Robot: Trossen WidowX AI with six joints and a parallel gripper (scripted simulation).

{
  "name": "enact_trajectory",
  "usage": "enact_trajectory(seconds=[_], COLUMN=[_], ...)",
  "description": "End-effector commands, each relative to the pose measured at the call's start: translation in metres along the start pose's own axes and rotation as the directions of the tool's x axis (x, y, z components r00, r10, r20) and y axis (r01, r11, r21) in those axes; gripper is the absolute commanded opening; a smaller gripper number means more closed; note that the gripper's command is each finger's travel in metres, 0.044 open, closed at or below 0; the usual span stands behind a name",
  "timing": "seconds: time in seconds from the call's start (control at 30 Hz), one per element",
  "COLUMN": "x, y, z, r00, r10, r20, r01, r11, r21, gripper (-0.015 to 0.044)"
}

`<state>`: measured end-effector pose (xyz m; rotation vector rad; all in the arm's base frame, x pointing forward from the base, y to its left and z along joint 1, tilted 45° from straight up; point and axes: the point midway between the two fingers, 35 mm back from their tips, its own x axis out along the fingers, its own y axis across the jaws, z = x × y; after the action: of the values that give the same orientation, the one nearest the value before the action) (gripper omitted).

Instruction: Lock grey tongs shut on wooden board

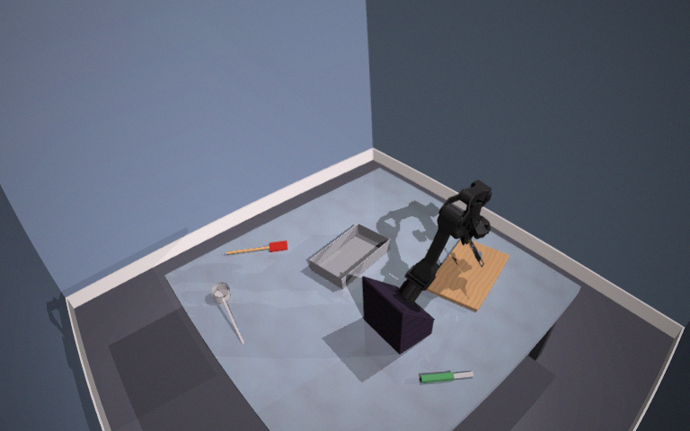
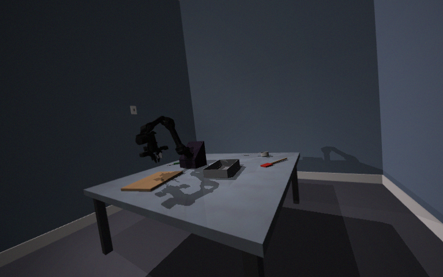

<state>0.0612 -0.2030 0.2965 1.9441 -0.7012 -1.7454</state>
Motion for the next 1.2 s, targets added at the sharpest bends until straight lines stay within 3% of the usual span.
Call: enact_trajectory(seconds=[0.0, 0.3, 0.63, 0.9, 1.17], x=[-0.006, -0.012, -0.02, -0.026, -0.027], y=[0.002, 0.005, 0.007, 0.009, 0.009], z=[0.006, 0.017, 0.029, 0.037, 0.038], r00=[1.0, 0.998, 0.996, 0.992, 0.992], r10=[0.023, 0.055, 0.093, 0.124, 0.127], r20=[-0.008, -0.007, 0.0, 0.008, 0.009], r01=[-0.021, -0.042, -0.05, -0.039, -0.037], r11=[0.98, 0.835, 0.54, 0.244, 0.217], r21=[0.2, 0.549, 0.84, 0.969, 0.975], gripper=[-0.015, -0.015, -0.015, -0.015, -0.015])
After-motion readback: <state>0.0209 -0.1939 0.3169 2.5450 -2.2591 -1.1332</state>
